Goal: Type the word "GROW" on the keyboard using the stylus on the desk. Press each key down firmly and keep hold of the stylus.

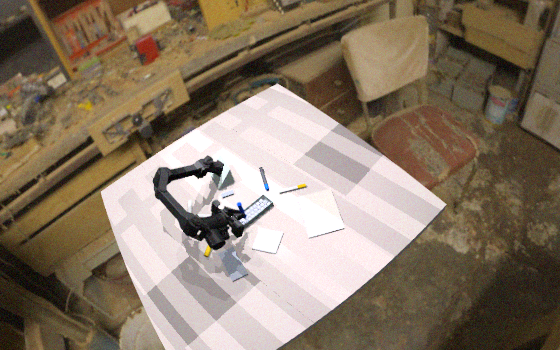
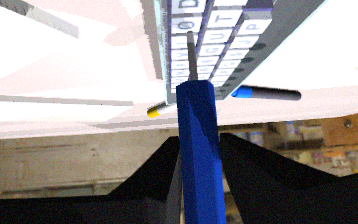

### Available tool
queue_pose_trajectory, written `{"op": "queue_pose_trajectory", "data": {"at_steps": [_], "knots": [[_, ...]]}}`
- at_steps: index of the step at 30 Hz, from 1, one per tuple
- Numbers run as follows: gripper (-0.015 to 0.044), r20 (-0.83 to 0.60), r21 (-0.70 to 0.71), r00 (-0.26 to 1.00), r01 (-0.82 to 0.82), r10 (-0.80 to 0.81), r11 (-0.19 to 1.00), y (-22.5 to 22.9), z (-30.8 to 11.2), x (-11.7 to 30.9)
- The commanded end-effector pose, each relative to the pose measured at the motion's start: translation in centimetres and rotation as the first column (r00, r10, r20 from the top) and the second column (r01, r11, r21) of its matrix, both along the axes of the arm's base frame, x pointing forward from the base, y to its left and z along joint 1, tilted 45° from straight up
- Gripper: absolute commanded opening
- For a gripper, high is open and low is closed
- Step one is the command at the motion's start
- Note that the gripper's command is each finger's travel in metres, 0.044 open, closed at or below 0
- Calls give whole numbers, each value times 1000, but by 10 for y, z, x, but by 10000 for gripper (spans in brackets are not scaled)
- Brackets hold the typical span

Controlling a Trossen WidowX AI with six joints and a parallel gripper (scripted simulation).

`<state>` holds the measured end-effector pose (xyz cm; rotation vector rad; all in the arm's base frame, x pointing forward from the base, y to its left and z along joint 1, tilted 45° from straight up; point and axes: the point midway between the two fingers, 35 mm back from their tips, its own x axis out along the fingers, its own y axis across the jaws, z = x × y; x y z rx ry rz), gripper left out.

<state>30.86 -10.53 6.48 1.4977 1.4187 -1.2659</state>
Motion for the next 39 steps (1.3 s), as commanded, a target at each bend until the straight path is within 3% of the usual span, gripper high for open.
{"op": "queue_pose_trajectory", "data": {"at_steps": [1, 9, 15, 17, 28, 38, 39], "knots": [[81, 6, -5, 1000, -3, 3, 1000, 10, 12, 4], [85, 7, -8, 1000, -11, 11, 1000, 20, 21, 7], [45, 7, -8, 1000, -11, 11, 1000, 20, 21, 7], [0, 7, -8, 1000, -11, 11, 1000, 18, 22, 7], [0, 7, -6, 1000, -3, 3, 1000, -4, 50, 7], [0, 6, -6, 1000, -3, 3, 1000, -17, 36, 2], [26, 6, -7, 1000, -3, 3, 1000, -18, 34, 2]]}}
